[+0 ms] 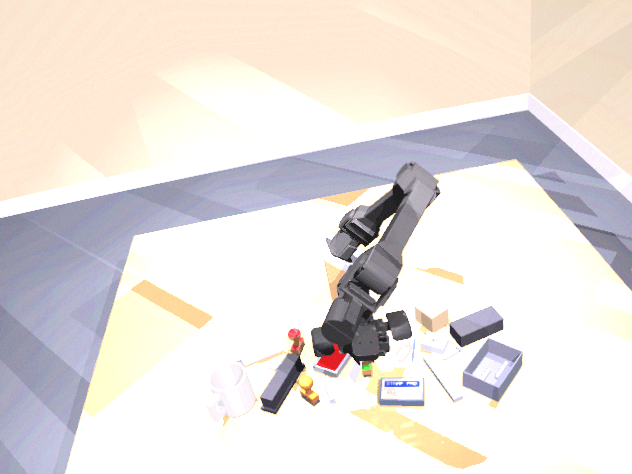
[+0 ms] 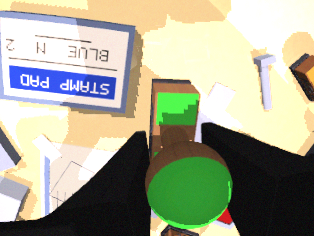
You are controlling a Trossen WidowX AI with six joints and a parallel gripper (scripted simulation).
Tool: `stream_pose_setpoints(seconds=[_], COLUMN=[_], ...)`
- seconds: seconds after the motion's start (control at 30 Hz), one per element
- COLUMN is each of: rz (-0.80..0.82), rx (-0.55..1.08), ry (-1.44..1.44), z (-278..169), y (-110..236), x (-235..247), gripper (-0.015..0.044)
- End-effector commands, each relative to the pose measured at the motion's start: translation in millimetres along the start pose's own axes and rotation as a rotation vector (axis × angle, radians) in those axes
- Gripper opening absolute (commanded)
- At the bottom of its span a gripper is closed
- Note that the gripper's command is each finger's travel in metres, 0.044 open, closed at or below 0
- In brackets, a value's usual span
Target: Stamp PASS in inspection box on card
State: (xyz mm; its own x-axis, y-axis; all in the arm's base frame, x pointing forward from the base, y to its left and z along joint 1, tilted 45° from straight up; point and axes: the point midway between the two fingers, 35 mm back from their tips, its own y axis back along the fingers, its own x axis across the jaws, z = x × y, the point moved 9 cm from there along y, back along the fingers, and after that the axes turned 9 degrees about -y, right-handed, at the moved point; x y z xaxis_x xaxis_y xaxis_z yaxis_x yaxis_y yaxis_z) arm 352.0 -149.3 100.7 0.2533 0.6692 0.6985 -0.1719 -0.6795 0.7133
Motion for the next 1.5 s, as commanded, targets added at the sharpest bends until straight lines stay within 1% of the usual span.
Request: stream_pose_setpoints(seconds=[0.0,0.4,0.73,1.47], rz=[-0.007,-0.014,-0.009,-0.009], rx=[-0.004,-0.002,0.001,0.0], ry=[0.0,-0.003,-0.003,-0.003], z=[-7.4,-54.2,-95.6,-95.5], y=[3.5,5.7,2.9,-8.8], x=[-9.6,-52.8,-78.0,-78.7], gripper=[0.0,0.0,0.0,0.0])
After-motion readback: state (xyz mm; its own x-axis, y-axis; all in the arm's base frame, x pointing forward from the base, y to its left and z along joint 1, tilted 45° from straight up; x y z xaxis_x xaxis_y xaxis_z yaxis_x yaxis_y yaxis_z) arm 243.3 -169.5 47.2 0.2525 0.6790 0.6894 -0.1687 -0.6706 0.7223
